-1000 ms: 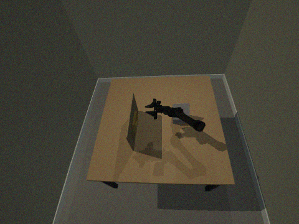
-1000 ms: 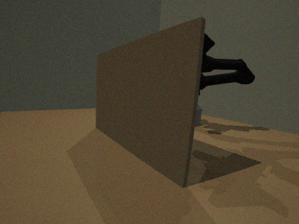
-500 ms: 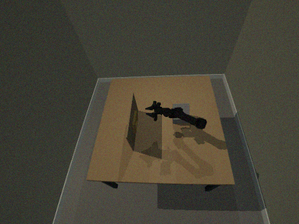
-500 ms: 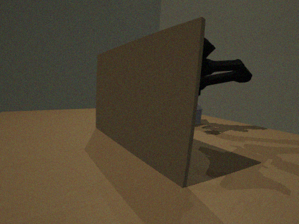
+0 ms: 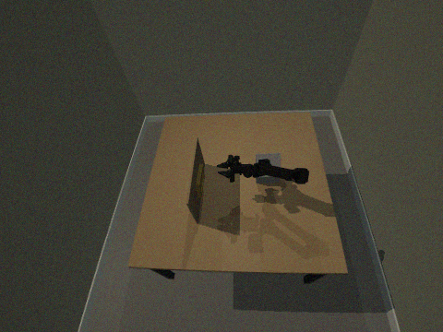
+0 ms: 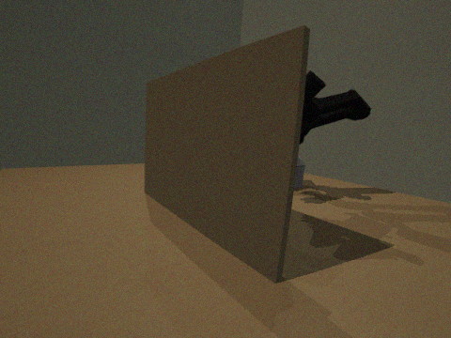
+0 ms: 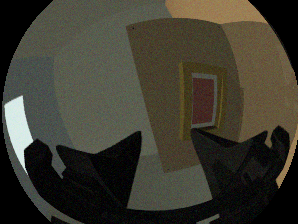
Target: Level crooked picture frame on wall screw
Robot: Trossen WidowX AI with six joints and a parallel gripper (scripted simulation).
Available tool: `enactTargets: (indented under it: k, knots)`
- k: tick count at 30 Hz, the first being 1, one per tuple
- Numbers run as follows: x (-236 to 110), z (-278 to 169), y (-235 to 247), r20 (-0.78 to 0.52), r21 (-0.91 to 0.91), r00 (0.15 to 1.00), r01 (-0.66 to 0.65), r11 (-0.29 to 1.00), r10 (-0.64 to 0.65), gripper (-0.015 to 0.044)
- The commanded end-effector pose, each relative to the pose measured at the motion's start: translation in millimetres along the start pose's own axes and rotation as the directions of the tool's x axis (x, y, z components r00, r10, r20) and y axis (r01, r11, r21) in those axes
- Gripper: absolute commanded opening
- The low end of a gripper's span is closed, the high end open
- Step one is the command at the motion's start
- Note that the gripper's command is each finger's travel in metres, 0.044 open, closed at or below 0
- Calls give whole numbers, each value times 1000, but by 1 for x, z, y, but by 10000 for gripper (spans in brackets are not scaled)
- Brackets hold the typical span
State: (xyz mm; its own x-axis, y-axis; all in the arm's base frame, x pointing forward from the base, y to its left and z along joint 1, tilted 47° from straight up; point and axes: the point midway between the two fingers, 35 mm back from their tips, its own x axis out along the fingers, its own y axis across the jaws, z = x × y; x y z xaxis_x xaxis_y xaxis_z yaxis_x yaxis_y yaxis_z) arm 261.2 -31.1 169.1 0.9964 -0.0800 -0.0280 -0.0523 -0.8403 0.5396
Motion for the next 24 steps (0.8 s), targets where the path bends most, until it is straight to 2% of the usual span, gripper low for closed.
enactTargets:
  k: [1, 11, 24]
  knots:
    - [2, -5, 1, -6, -9, 1000, -10, 1000, 10, 260]
    - [6, -6, 0, -6, -9, 1000, -10, 1000, 10, 260]
    - [60, -5, -29, -9, -7, 1000, -12, 1000, 12, 260]
